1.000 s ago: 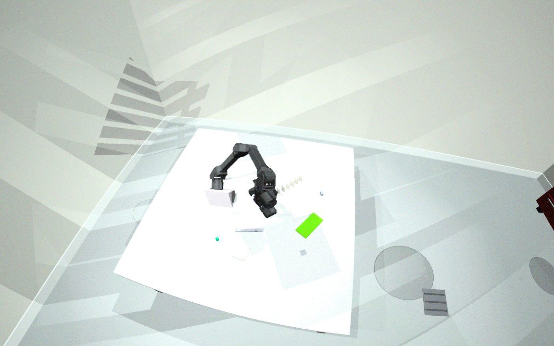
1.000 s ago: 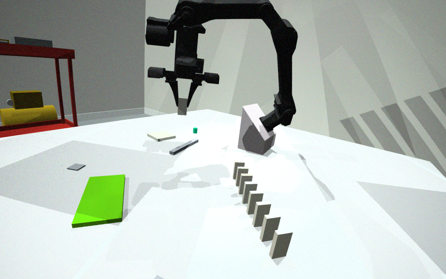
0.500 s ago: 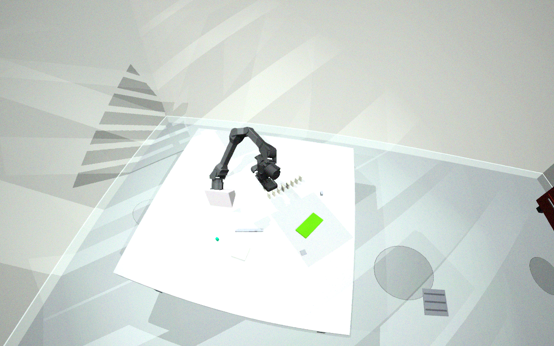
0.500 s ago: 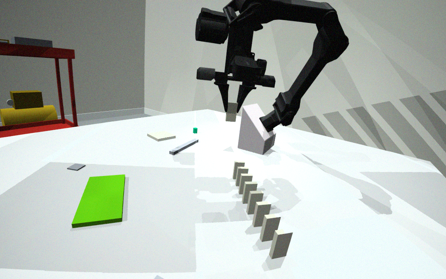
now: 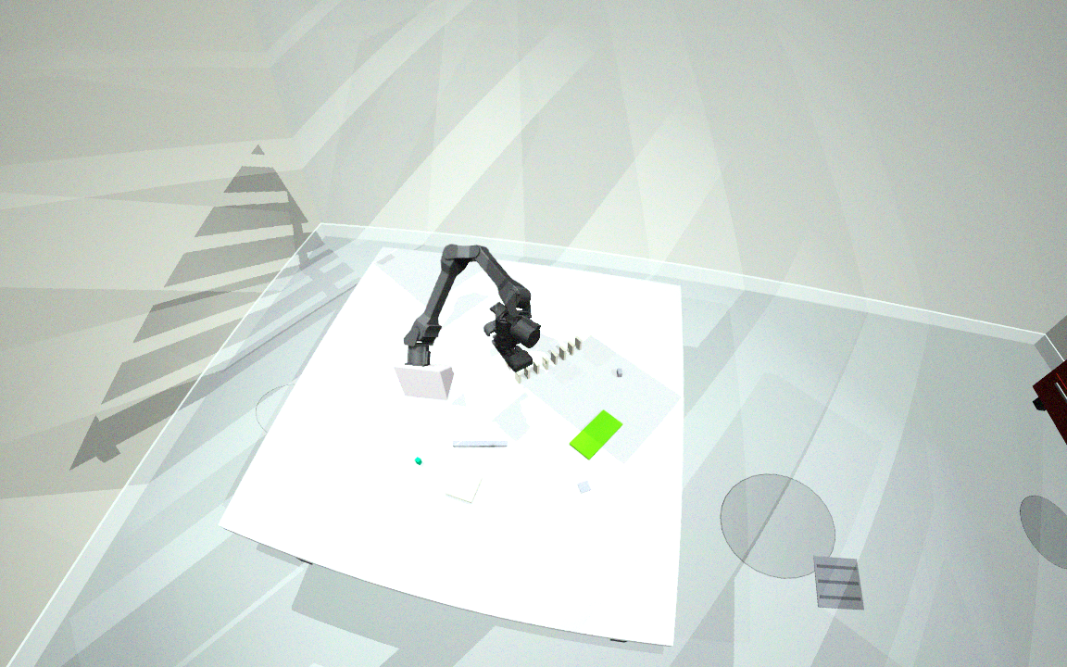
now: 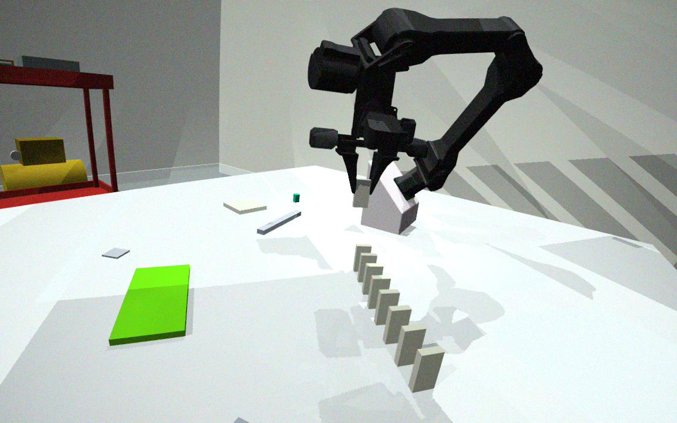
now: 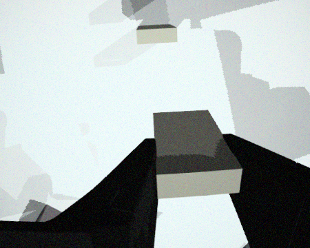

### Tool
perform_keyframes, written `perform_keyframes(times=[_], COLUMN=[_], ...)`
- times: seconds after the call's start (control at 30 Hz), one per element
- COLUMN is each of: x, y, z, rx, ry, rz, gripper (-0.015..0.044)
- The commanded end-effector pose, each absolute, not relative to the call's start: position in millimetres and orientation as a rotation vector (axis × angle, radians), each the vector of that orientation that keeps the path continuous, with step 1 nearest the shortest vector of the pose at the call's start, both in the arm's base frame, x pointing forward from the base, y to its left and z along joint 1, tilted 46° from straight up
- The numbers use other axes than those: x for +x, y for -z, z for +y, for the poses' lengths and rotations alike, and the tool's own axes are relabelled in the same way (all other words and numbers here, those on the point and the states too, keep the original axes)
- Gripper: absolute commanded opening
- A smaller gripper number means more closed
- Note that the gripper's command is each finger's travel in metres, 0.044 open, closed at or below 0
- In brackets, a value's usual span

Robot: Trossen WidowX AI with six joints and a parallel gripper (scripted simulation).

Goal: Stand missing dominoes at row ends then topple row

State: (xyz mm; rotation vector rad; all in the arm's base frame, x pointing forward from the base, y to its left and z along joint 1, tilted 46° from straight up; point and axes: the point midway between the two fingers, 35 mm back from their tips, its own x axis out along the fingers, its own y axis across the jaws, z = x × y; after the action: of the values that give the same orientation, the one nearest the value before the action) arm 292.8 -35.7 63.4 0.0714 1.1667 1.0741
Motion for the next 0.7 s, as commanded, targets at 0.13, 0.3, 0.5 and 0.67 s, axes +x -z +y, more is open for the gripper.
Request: perform_keyframes(times=[0.13,0.3,0.5,0.67], x=[294.6,292.7,287.5,285.7], y=[-35.4,-19.1,-1.2,2.8], z=[-6.0,12.4,34.4,39.7], rx=[0.075,0.076,0.081,0.082], ry=[-1.07,-1.073,-1.078,-1.08], rz=[1.163,1.161,1.157,1.156], gripper=[0.0107,0.0107,0.0107,0.0107])
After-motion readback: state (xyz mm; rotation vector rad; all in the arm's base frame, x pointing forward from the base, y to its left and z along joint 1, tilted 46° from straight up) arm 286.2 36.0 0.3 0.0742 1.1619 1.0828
